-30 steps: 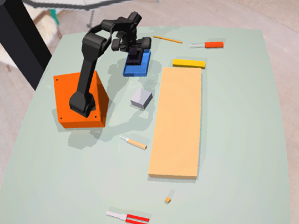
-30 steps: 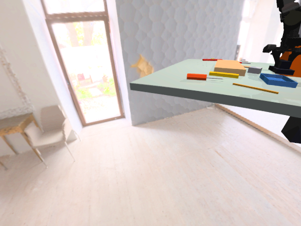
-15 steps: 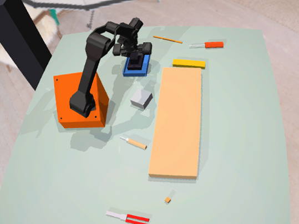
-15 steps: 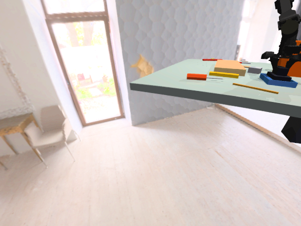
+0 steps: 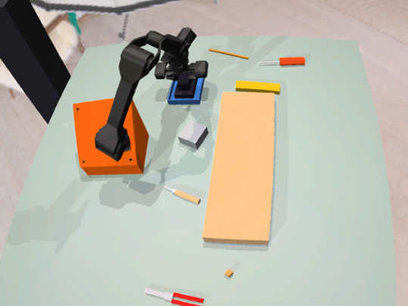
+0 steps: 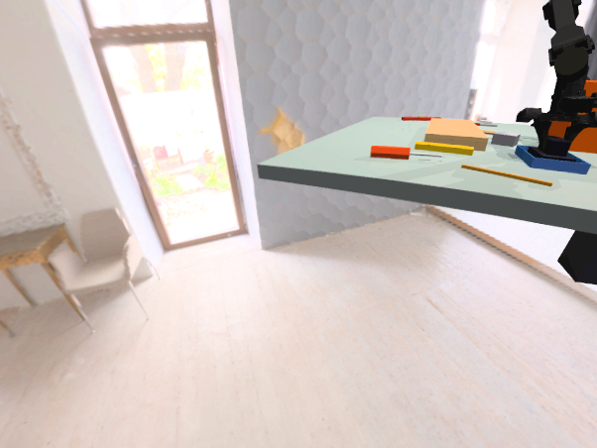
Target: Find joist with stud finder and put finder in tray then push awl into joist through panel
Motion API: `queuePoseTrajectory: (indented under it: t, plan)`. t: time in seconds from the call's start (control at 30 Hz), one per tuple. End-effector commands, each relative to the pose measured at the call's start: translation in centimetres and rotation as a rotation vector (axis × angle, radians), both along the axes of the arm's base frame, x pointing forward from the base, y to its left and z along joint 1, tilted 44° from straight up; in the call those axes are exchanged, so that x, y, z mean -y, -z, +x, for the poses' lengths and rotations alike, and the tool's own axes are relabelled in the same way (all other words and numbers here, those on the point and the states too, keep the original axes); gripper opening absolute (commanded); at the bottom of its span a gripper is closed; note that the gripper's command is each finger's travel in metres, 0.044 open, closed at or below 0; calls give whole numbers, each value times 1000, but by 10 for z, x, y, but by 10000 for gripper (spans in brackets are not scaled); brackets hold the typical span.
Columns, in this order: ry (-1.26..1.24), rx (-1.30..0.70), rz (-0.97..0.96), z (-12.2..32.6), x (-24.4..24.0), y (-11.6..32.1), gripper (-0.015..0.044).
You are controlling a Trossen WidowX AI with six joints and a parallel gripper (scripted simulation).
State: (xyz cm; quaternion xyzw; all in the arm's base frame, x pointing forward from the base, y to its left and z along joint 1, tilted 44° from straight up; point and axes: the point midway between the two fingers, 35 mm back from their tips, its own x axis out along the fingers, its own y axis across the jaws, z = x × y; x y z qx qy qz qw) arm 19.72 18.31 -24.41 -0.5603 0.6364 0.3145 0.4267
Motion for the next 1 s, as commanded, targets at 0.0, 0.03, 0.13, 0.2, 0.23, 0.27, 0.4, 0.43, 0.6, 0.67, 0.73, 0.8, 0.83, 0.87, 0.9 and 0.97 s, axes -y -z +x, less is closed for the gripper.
queuePoseTrajectory:
  t: [0.0, 0.03, 0.13, 0.2, 0.23, 0.27, 0.4, 0.43, 0.6, 0.67, 0.73, 0.8, 0.83, 0.87, 0.9, 0.97]
  plan:
    - [0, 0, 0, 0, 0, 0, 105]
    - [0, 0, 0, 0, 0, 0, 131]
    - [0, 0, 0, 0, 0, 0, 210]
    - [0, 0, 0, 0, 0, 0, 263]
    - [0, 0, 0, 0, 0, 0, 289]
    - [0, 0, 0, 0, 0, 0, 315]
    - [0, 0, 2, 4, -20, -18, 420]
    - [0, 0, 2, 5, -28, -26, 440]
    - [0, -2, 3, 5, -65, -71, 440]
    - [0, -2, 3, 5, -65, -71, 440]
    - [30, 26, 11, 15, -51, -64, 440]
    - [137, 86, 12, 37, -34, -85, 440]
    - [197, 120, 11, 49, -23, -97, 440]
    - [257, 153, 10, 59, -11, -108, 440]
    - [301, 178, 8, 67, -2, -117, 440]
    - [395, 231, 3, 81, 19, -134, 440]
